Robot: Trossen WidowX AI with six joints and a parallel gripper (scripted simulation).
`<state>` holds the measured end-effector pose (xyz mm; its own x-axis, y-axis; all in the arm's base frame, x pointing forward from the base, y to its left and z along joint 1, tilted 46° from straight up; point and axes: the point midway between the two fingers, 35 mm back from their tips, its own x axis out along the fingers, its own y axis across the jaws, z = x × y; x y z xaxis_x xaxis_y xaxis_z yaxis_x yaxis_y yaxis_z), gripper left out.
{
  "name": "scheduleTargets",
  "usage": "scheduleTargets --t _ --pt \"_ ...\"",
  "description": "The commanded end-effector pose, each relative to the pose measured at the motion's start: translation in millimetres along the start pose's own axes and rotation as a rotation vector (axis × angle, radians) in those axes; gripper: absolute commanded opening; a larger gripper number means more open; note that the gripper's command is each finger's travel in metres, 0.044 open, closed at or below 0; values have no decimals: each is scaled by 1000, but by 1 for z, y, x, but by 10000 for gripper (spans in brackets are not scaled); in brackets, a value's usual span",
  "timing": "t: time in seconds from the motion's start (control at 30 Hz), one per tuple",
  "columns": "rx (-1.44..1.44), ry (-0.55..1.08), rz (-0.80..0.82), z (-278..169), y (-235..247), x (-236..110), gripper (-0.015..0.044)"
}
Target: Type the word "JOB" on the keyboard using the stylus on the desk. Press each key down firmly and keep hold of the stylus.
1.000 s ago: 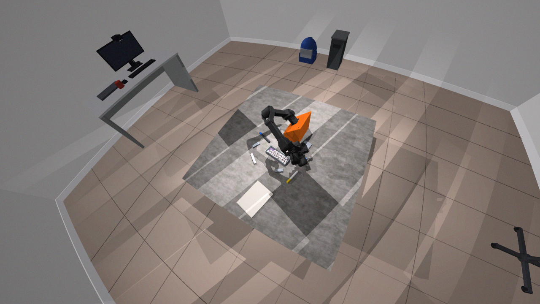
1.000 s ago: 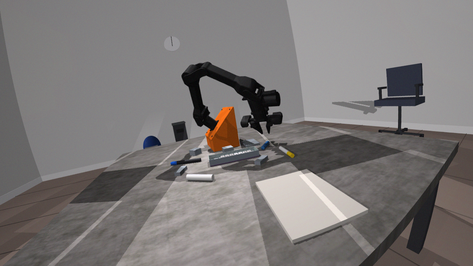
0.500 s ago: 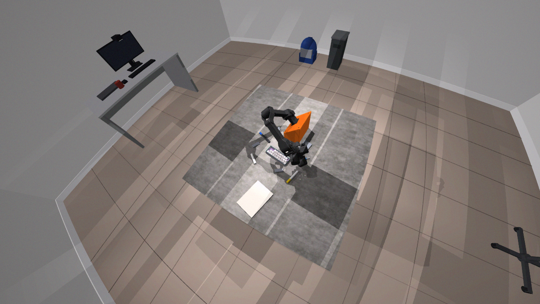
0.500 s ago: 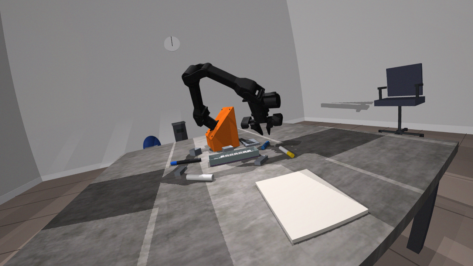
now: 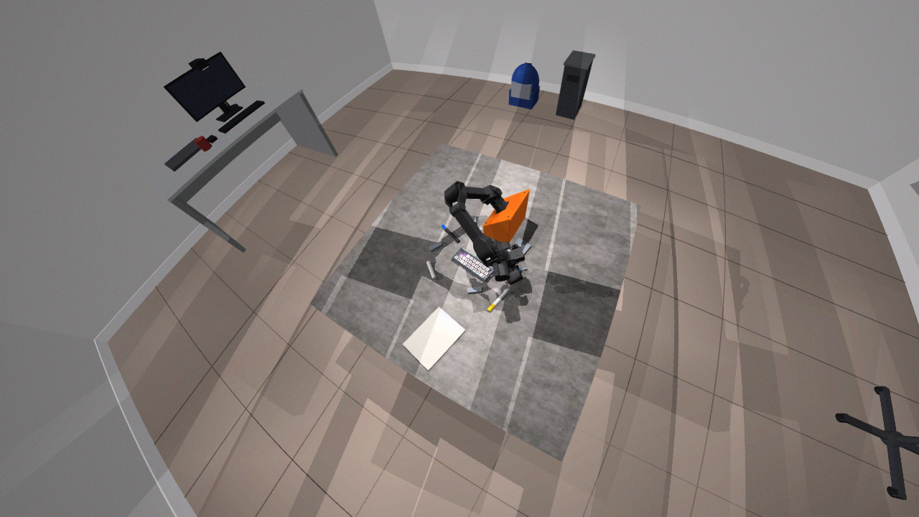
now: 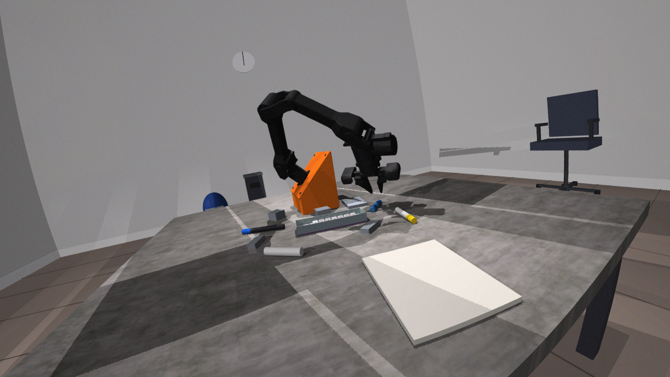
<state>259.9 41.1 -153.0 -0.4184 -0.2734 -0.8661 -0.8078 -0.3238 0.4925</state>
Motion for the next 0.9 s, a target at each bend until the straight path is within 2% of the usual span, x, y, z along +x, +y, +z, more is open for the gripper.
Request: scheduleTargets --t 0.0,0.87 --pt "-3 4 9 -2 4 4 150" --pt "-3 4 10 -7 3 13 150"
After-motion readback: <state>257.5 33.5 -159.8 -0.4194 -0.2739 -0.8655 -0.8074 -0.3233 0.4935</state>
